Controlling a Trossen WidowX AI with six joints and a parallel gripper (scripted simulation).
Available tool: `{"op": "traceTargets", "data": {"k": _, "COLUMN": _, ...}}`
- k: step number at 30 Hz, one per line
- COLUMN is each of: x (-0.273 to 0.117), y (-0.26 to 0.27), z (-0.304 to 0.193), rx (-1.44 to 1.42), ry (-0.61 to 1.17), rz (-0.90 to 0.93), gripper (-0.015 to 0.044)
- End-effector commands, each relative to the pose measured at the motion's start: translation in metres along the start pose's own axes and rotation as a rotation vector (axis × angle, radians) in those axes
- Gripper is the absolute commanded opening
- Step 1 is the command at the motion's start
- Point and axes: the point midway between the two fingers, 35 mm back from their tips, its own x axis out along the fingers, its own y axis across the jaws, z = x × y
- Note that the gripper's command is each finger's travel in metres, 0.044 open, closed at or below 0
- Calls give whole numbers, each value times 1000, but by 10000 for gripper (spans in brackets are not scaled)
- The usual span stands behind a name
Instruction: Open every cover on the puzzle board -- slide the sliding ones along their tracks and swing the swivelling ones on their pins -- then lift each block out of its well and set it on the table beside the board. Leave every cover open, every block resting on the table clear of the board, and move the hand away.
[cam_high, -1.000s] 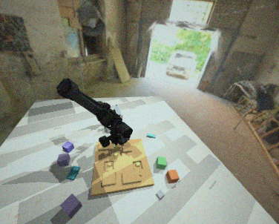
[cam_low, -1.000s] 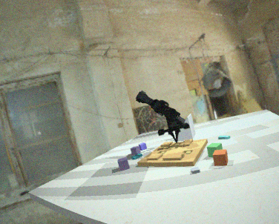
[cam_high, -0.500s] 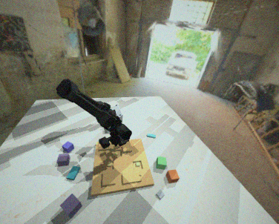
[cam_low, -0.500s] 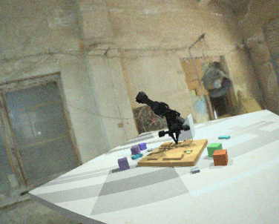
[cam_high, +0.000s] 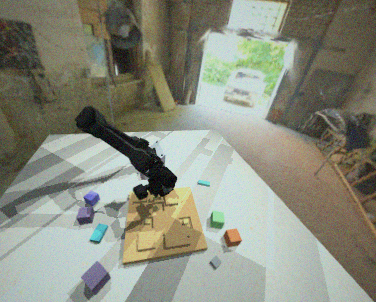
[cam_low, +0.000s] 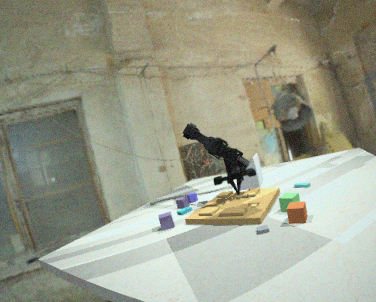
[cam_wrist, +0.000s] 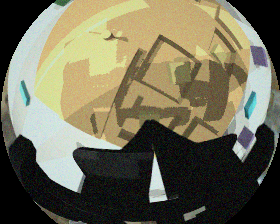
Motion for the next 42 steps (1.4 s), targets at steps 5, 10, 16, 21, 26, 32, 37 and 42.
{"op": "traceTargets", "data": {"k": 5, "x": 2, "y": 0, "z": -3, "rx": -8, "ry": 8, "rz": -2, "gripper": 0}}
{"op": "traceTargets", "data": {"k": 10, "x": 2, "y": 0, "z": -3, "rx": -8, "ry": 8, "rz": -2, "gripper": 0}}
{"op": "traceTargets", "data": {"k": 16, "x": 2, "y": 0, "z": -3, "rx": -14, "ry": 8, "rz": -2, "gripper": 0}}
{"op": "traceTargets", "data": {"k": 21, "x": 2, "y": 0, "z": -3, "rx": -14, "ry": 8, "rz": -2, "gripper": 0}}
{"op": "traceTargets", "data": {"k": 26, "x": 2, "y": 0, "z": -3, "rx": -14, "ry": 8, "rz": -2, "gripper": 0}}
{"op": "traceTargets", "data": {"k": 32, "x": 2, "y": 0, "z": -3, "rx": -14, "ry": 8, "rz": -2, "gripper": 0}}
{"op": "traceTargets", "data": {"k": 37, "x": 0, "y": 1, "z": -1, "rx": -9, "ry": 0, "rz": -1, "gripper": 0}}
{"op": "traceTargets", "data": {"k": 42, "x": -5, "y": 1, "z": -1, "rx": -10, "ry": 3, "rz": -1, "gripper": 0}}
